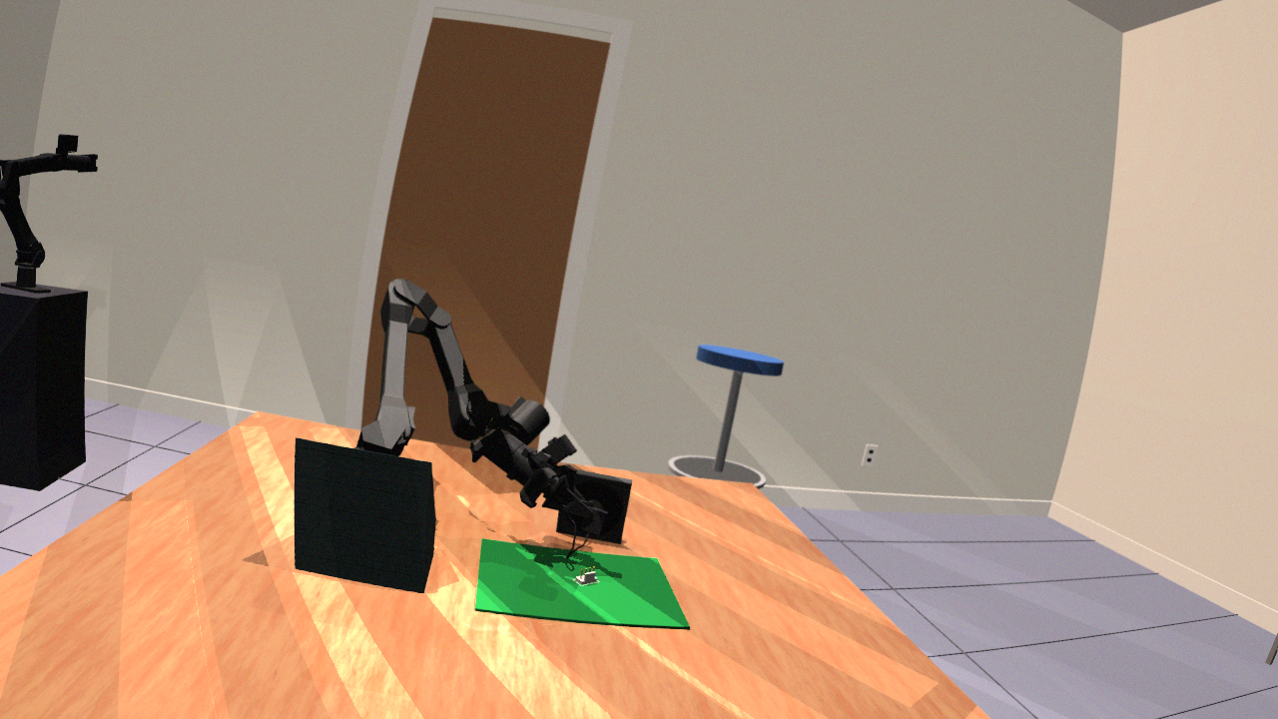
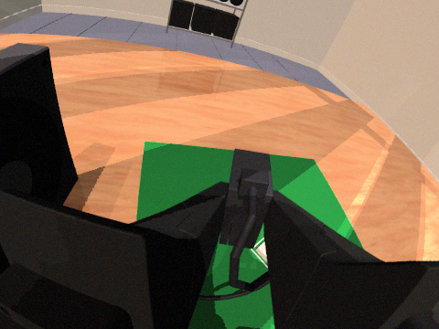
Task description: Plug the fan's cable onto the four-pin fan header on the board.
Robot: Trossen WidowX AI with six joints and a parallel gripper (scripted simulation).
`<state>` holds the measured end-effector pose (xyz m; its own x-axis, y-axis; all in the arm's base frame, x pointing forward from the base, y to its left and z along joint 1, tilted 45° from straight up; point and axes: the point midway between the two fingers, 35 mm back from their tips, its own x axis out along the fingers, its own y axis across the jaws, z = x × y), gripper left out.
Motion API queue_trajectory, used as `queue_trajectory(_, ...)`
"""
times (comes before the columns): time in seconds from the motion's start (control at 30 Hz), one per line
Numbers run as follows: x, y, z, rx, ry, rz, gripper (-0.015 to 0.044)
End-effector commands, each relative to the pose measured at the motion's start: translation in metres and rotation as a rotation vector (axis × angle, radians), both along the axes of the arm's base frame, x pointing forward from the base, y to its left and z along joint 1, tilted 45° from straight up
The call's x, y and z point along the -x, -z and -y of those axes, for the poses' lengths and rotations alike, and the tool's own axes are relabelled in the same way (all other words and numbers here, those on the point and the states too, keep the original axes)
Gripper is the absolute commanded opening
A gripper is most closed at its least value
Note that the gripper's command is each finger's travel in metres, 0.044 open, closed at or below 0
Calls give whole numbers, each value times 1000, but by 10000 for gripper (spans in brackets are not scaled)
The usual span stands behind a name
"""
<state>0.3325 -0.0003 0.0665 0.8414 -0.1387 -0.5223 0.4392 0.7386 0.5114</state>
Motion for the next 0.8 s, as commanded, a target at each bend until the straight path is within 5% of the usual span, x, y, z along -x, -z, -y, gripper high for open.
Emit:
queue_trajectory(0.0,3,-5,1,-11,29,44,0)
queue_trajectory(0.77,26,-25,1,-94,140,260,0)
